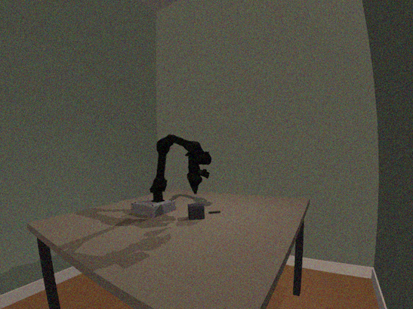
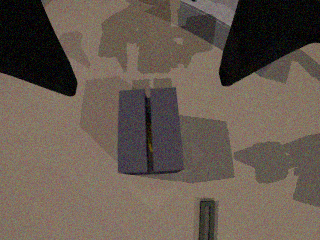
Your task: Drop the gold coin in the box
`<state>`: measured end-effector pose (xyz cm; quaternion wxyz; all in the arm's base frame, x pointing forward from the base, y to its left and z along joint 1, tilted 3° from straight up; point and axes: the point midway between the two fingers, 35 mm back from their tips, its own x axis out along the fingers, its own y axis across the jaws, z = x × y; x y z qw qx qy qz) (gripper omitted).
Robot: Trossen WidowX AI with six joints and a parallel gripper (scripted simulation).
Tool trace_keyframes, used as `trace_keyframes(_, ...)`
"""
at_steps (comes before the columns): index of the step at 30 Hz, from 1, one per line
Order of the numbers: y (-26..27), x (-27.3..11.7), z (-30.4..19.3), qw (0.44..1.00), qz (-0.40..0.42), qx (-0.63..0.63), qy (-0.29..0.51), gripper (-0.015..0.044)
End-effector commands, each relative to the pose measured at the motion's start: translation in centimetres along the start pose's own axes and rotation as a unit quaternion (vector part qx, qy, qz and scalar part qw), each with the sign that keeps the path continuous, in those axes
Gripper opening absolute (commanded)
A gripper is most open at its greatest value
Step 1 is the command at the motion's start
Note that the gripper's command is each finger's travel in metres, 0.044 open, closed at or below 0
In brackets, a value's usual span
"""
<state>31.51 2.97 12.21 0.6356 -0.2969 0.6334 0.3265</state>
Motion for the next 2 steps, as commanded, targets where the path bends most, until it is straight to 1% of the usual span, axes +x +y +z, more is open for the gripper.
trace_keyframes(1, -0.02, -0.32, 0.02, 1.0, -0.001, -0.002, -0.001, 0.044)
trace_keyframes(2, -0.02, -0.32, 0.02, 1.0, -0.001, -0.002, -0.001, 0.044)
